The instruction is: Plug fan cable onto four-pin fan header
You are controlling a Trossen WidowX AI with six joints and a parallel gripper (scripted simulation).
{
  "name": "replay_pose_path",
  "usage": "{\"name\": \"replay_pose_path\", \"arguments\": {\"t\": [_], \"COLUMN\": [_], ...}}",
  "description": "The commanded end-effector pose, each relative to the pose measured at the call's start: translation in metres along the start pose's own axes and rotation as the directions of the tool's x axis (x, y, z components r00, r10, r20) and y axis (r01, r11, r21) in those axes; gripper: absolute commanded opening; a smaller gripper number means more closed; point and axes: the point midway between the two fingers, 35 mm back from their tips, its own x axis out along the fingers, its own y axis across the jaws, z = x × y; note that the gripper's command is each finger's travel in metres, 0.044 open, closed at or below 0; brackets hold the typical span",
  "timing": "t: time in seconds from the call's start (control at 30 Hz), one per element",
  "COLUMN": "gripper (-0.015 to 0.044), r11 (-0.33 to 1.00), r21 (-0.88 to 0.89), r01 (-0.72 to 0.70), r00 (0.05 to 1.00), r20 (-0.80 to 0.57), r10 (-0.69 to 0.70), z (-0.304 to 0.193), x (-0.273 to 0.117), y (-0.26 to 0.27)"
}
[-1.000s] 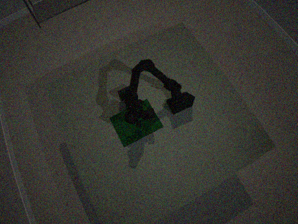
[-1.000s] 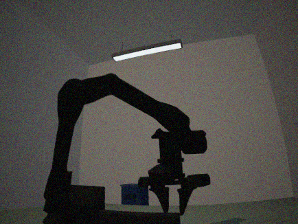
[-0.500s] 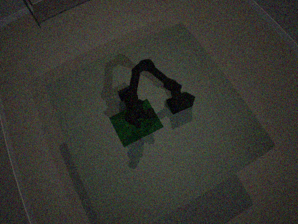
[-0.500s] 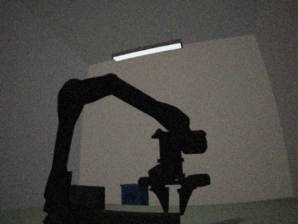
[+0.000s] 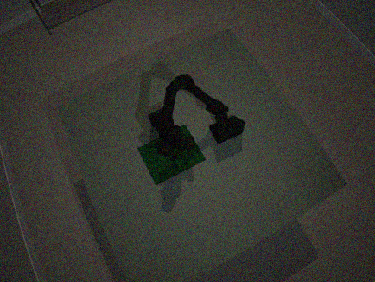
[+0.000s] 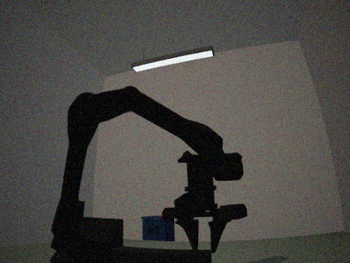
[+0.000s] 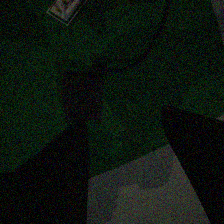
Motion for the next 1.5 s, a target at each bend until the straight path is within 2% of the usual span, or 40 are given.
{"name": "replay_pose_path", "arguments": {"t": [0.0, 0.03, 0.33, 1.13, 1.2, 1.33, 1.43, 1.47], "gripper": [0.0205, 0.0205, 0.044, 0.044, 0.0388, 0.0282, 0.021, 0.021], "r11": [1.0, 1.0, 1.0, 1.0, 1.0, 0.985, 0.984, 0.984], "r21": [-0.004, -0.004, -0.004, 0.0, 0.03, 0.173, 0.18, 0.18], "r01": [0.001, 0.001, 0.001, 0.0, -0.003, -0.008, -0.008, -0.008], "r00": [1.0, 1.0, 1.0, 1.0, 0.999, 0.98, 0.978, 0.978], "r20": [-0.001, -0.001, -0.001, 0.0, -0.033, -0.196, -0.204, -0.204], "r10": [-0.001, -0.001, -0.001, 0.0, 0.004, 0.042, 0.045, 0.045], "z": [0.0, 0.0, 0.0, 0.0, 0.001, 0.008, 0.009, 0.009], "x": [0.0, 0.0, 0.0, 0.0, -0.003, -0.021, -0.022, -0.022], "y": [0.0, 0.0, 0.0, 0.0, 0.004, 0.025, 0.026, 0.026]}}
